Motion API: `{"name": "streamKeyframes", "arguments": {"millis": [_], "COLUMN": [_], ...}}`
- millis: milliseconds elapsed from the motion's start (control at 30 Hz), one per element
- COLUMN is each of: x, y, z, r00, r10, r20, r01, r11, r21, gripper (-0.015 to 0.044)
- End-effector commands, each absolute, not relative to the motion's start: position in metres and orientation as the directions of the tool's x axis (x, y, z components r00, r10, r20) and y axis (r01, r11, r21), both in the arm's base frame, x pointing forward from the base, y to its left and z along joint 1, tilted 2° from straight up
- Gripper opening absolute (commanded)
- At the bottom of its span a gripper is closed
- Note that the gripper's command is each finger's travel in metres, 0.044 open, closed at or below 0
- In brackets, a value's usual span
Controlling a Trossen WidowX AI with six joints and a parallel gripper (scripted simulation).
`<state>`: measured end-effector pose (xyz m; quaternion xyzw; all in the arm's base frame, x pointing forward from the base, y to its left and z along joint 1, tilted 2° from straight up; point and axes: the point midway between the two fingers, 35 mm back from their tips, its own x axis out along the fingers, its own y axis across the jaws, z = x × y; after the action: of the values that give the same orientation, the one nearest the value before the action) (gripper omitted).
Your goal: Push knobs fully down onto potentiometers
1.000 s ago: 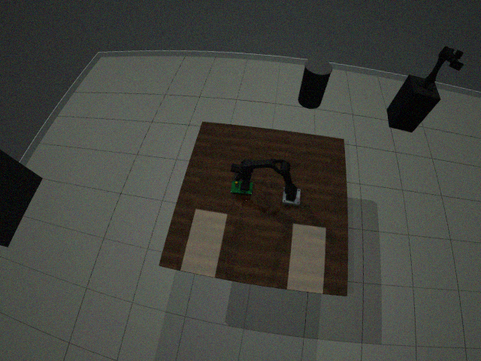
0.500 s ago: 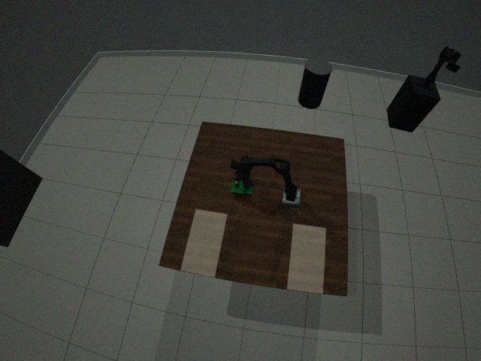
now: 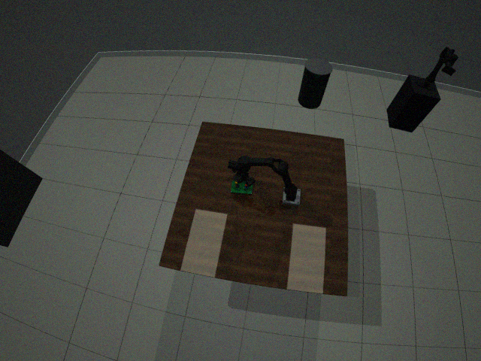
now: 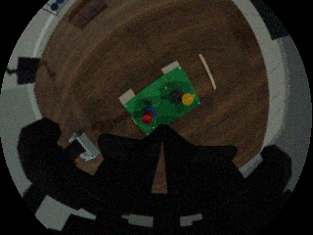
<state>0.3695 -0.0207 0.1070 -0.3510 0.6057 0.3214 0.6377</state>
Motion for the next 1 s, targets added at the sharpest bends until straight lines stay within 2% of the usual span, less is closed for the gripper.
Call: {"name": "streamKeyframes", "arguments": {"millis": [0,467,967], "x": [0.373,0.384,0.396], "y": [-0.02,-0.016,-0.012], "z": [0.106,0.111,0.116], "r00": [0.049,0.046,0.043], "r10": [-0.018,-0.022,-0.026], "r20": [-0.999,-0.999,-0.999], "r01": [-0.899,-0.998,-0.849], "r11": [0.435,-0.036,-0.527], "r21": [-0.052,-0.046,-0.023], "gripper": [0.0,0.0,0.0]}}
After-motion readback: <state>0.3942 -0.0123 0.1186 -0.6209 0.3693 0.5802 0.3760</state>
